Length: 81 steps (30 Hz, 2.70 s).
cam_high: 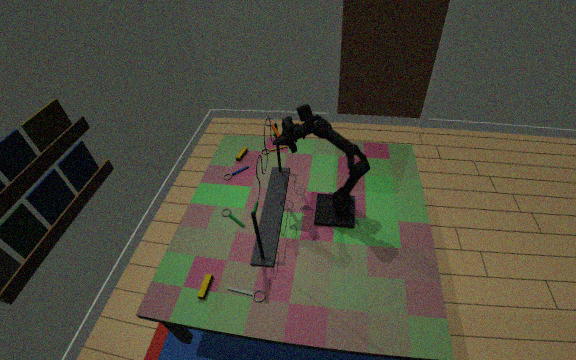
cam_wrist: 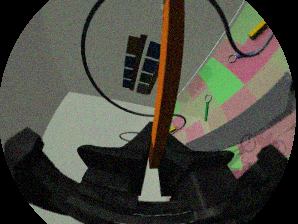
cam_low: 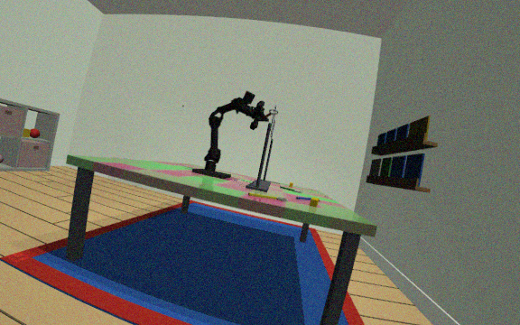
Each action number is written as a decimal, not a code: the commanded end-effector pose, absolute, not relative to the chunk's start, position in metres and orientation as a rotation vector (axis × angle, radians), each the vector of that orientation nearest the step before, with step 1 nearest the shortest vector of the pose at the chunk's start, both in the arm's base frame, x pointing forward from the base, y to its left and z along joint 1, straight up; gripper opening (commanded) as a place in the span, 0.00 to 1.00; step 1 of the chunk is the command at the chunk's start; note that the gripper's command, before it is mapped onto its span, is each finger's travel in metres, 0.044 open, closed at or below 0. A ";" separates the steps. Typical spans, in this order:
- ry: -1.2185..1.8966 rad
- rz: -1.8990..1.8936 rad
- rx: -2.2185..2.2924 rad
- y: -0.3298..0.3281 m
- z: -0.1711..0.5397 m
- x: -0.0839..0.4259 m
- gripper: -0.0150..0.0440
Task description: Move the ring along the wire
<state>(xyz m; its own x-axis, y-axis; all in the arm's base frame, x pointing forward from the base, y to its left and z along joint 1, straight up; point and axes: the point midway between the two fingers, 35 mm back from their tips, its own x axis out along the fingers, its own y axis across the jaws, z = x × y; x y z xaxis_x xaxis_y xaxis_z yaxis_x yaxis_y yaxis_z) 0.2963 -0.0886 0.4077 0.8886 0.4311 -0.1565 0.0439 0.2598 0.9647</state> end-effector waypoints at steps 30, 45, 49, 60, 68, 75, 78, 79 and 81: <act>0.485 0.123 0.876 -0.097 0.393 0.298 0.00; 0.499 0.051 0.678 -0.102 0.388 0.298 0.00; 0.501 0.033 0.628 -0.103 0.387 0.298 0.00; 0.506 -0.015 0.491 -0.107 0.384 0.297 0.00; 0.507 -0.048 0.391 -0.111 0.382 0.297 0.00; 0.506 -0.076 0.304 -0.114 0.381 0.297 0.00; 0.506 -0.087 0.267 -0.115 0.381 0.297 0.00; 0.506 -0.091 0.255 -0.116 0.381 0.297 0.00; 0.505 -0.099 0.230 -0.117 0.381 0.297 0.00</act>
<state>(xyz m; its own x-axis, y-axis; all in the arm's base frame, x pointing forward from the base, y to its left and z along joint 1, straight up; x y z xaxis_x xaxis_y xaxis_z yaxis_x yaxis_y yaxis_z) 0.2982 -0.1159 0.3815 0.8719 -0.0107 -0.4895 0.1485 0.9584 0.2436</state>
